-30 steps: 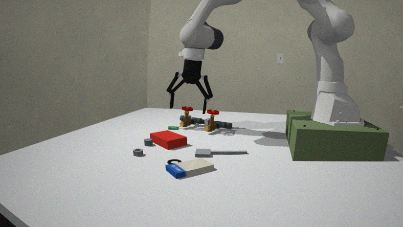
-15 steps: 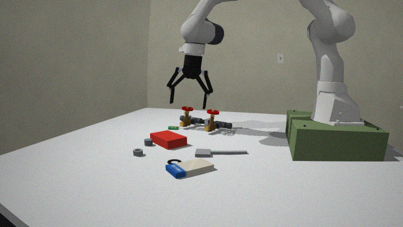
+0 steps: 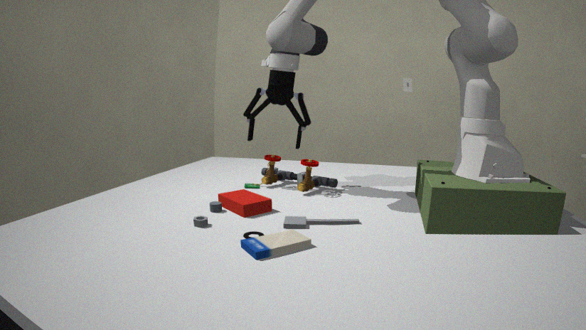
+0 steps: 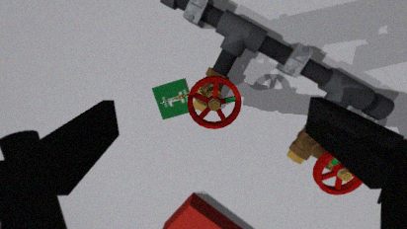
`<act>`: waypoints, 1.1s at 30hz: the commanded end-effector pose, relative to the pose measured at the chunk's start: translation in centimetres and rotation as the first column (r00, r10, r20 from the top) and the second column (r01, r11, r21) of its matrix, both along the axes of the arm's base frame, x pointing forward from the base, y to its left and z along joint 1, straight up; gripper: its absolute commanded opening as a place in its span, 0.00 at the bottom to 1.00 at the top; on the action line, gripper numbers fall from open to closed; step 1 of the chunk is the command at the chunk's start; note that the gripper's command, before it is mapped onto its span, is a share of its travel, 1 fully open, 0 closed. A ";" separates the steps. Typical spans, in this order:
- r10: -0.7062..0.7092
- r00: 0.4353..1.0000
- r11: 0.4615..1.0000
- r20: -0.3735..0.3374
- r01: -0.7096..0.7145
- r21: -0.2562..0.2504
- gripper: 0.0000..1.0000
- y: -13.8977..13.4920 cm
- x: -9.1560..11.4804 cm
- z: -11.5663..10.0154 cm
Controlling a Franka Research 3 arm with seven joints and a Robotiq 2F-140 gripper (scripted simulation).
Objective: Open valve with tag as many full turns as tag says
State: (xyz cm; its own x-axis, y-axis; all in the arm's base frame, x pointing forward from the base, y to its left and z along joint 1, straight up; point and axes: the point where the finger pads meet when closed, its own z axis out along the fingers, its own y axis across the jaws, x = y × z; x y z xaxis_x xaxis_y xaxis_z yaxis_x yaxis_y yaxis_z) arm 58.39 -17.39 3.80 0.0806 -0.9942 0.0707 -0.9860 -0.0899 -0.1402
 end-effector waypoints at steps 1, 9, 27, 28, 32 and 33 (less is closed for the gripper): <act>-0.013 1.000 1.000 -0.007 0.013 0.004 1.00 0.1 -0.3 0.4; -0.013 1.000 1.000 -0.007 0.013 0.004 1.00 0.2 -0.4 0.7; -0.013 1.000 1.000 -0.007 0.013 0.004 1.00 0.2 -0.4 0.7; -0.013 1.000 1.000 -0.007 0.013 0.004 1.00 0.2 -0.4 0.7; -0.013 1.000 1.000 -0.007 0.013 0.004 1.00 0.2 -0.4 0.7; -0.013 1.000 1.000 -0.007 0.013 0.004 1.00 0.2 -0.4 0.7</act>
